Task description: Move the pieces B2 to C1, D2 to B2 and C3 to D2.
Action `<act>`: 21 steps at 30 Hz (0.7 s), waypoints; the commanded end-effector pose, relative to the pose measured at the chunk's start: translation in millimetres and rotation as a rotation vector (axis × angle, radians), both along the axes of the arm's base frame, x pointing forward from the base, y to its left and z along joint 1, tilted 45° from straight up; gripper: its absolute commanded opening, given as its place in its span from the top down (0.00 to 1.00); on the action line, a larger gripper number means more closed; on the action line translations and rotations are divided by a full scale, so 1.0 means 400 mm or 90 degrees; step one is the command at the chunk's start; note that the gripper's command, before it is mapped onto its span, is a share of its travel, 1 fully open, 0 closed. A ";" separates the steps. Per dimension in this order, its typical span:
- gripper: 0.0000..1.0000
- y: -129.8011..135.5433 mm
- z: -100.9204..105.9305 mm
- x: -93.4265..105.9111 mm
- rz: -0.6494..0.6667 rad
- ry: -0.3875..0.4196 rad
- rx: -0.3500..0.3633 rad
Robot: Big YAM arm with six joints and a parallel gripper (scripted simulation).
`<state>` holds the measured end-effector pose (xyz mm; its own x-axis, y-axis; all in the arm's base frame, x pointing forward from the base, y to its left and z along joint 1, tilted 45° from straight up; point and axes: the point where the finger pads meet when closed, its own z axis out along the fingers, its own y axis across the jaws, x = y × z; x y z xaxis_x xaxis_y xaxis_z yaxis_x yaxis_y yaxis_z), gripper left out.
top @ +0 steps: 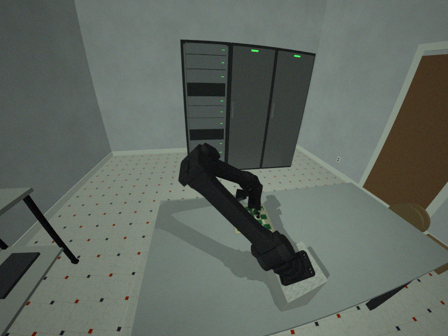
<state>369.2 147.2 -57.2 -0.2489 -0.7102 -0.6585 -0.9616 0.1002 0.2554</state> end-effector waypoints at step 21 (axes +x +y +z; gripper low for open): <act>1.00 -0.109 0.126 0.070 -0.011 -0.036 0.000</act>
<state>370.6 129.1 -38.4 -0.2639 -0.7129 -0.6497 -0.9568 0.1082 0.2699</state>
